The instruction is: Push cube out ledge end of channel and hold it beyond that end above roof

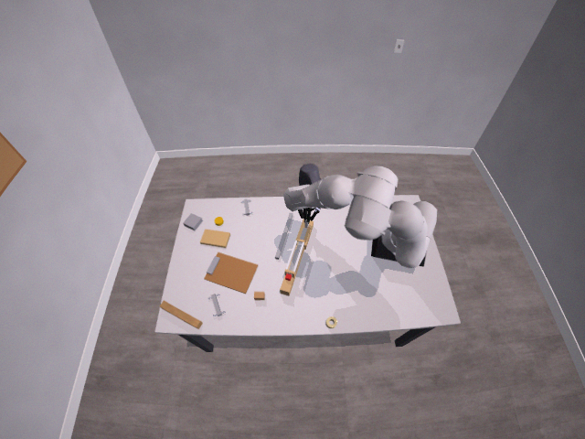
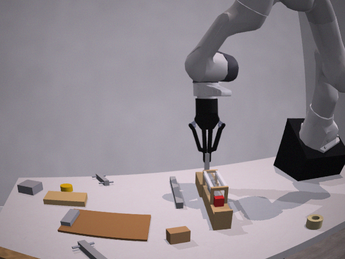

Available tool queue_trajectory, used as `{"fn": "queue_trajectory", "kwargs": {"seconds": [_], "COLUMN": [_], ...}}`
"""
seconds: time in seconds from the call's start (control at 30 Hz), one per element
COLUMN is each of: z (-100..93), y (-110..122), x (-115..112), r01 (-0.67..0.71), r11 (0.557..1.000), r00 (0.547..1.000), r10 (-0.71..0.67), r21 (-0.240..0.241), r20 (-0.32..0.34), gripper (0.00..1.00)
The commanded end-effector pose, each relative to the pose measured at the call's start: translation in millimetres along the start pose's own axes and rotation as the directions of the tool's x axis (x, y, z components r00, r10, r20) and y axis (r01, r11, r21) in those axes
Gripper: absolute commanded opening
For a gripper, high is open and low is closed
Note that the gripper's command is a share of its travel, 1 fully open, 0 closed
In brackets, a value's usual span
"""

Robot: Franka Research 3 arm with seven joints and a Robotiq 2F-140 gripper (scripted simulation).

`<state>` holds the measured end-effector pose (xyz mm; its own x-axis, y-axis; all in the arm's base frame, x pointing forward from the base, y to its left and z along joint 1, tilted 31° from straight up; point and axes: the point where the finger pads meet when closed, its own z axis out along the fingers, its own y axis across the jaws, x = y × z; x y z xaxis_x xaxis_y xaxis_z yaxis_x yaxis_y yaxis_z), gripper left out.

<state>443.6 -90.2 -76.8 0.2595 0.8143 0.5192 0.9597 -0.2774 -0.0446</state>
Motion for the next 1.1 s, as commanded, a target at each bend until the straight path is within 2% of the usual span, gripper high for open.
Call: {"fn": "queue_trajectory", "kwargs": {"seconds": [0.0,1.07], "z": [7.0,10.0], "y": [2,2], "x": [-2,21], "r01": [0.021,0.021], "r11": [1.000,1.000], "r00": [1.000,1.000], "r10": [-0.021,-0.021], "r21": [-0.008,-0.008], "r20": [0.004,0.004], "gripper": [0.00,0.00]}}
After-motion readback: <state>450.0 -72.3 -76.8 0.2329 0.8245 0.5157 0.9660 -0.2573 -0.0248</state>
